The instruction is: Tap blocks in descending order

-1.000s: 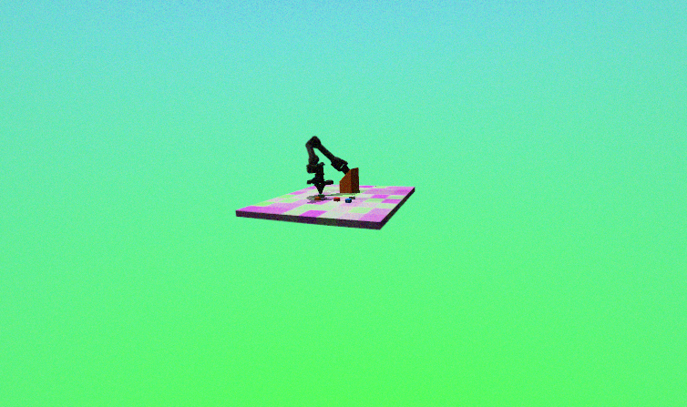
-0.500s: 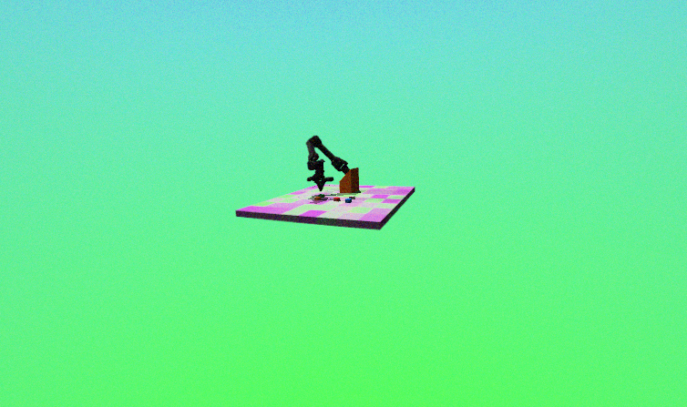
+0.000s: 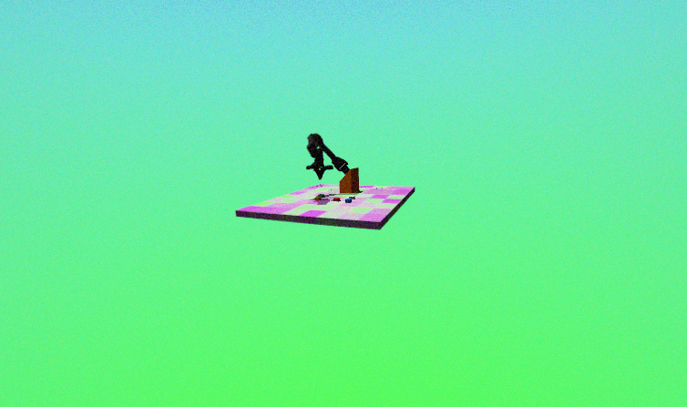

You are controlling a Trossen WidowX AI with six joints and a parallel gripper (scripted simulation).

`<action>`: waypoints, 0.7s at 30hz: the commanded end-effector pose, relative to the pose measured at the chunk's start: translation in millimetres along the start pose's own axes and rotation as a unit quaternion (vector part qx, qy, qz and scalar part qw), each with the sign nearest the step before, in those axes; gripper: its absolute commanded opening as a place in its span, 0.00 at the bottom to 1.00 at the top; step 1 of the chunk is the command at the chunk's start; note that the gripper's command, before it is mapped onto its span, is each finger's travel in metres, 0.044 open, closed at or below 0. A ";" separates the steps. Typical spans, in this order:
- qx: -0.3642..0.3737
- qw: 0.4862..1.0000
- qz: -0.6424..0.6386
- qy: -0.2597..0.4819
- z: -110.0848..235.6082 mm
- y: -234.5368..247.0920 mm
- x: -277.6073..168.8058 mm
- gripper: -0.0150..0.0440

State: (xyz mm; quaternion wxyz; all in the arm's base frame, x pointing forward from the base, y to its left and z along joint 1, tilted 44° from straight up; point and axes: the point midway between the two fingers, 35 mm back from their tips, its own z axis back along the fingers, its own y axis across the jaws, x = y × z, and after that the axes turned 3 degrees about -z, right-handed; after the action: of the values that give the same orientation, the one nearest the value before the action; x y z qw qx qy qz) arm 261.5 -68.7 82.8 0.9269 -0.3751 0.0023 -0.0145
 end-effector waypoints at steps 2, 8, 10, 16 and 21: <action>0.008 1.000 0.001 -0.001 6.3 38.3 30.1 0.29; 0.010 1.000 0.000 -0.001 8.1 111.1 64.8 0.29; 0.009 1.000 -0.001 -0.002 6.8 138.3 71.9 0.29; 0.007 1.000 -0.002 -0.002 3.8 172.5 77.2 0.29; 0.007 1.000 -0.002 -0.002 -48.2 173.7 79.6 0.29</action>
State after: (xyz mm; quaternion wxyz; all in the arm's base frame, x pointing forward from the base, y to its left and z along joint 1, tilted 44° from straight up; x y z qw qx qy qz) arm 346.2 50.4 -42.5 0.9316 -0.3631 -0.0096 -0.0102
